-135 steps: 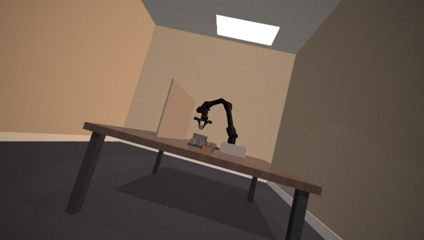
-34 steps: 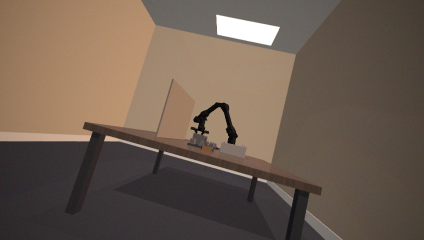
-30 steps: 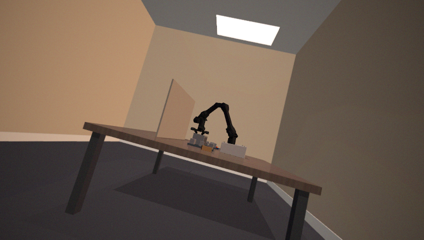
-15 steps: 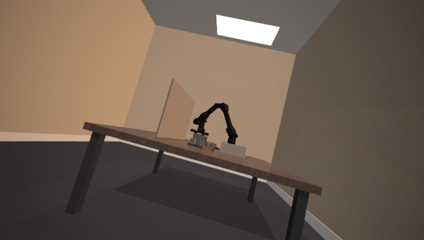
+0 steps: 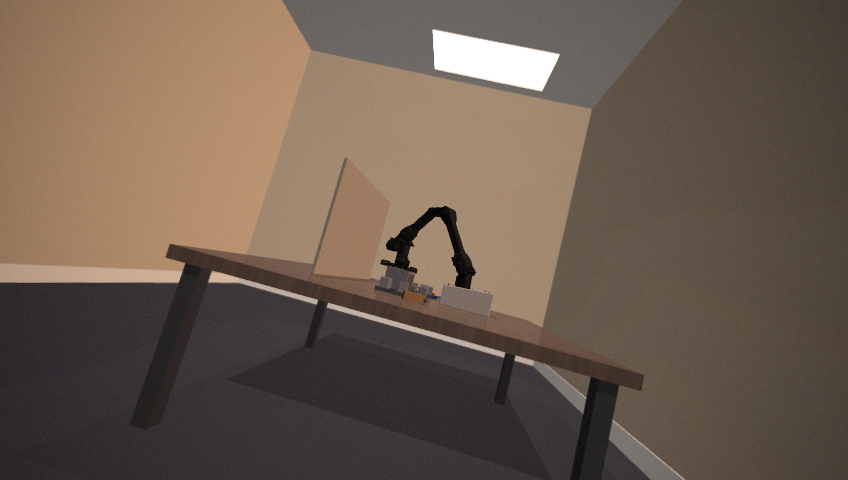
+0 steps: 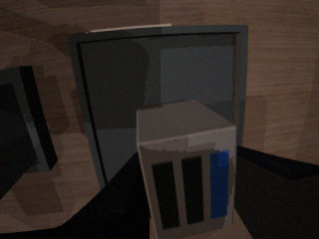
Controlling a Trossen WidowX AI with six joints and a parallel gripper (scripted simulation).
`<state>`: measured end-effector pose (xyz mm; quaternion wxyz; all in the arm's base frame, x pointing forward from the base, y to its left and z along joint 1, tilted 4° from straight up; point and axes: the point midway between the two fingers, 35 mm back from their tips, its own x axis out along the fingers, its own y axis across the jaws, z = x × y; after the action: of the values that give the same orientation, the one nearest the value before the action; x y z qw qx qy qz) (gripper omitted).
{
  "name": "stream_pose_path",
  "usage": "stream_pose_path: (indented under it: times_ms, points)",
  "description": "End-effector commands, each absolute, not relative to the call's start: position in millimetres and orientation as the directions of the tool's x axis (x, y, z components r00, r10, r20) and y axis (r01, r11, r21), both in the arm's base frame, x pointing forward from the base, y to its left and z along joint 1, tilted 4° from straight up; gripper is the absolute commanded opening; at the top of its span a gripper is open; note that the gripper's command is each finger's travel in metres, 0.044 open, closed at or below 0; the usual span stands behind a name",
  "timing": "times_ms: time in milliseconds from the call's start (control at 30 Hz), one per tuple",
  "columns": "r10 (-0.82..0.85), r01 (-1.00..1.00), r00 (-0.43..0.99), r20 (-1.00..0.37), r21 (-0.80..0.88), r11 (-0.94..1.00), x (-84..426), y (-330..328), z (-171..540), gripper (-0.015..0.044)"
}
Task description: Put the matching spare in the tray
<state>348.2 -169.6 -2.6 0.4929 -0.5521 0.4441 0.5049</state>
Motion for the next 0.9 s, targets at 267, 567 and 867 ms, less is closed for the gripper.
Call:
stream_pose_path:
  times_ms: [267, 567, 867]
  points:
    - [0.007, -0.988, 0.096, -0.995, -0.096, -0.120, 348, -170, -2, 0.0367]
    - [0.010, -0.989, 0.095, -0.995, -0.096, -0.116, 341, -171, 93, 0.0440]
    - [0.010, -0.989, 0.095, -0.995, -0.095, -0.115, 338, -170, 105, 0.0440]
